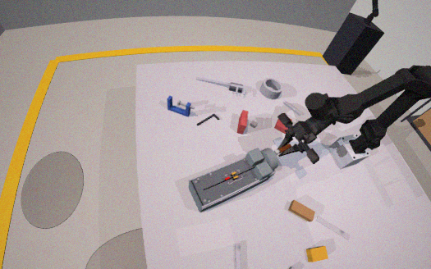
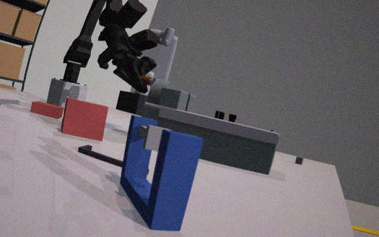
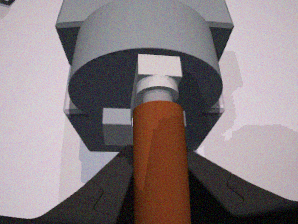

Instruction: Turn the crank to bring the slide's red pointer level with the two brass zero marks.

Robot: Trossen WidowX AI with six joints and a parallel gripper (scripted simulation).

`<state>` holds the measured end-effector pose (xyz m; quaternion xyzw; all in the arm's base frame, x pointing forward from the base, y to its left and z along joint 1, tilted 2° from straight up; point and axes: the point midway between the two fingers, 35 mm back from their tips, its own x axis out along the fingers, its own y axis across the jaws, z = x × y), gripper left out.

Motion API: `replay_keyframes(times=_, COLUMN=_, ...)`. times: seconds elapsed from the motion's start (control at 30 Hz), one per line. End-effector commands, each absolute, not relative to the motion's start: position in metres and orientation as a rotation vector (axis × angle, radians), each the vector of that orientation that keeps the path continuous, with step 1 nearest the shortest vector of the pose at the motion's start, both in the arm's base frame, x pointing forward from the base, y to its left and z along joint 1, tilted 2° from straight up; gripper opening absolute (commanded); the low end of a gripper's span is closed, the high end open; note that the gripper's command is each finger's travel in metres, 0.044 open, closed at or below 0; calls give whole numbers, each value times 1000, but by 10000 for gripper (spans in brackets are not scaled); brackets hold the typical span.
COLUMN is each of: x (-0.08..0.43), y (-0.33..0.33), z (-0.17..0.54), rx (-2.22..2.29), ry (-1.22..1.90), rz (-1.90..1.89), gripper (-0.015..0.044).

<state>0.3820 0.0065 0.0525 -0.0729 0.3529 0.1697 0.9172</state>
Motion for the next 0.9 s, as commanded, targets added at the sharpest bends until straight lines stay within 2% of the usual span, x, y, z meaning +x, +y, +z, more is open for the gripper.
replay_keyframes(times=0.0, x=385, y=-2, z=52, rx=-156, ry=723, rz=327, gripper=0)
replay_keyframes(times=0.87, x=392, y=-18, z=36, rx=-158, ry=723, rz=327, gripper=0)
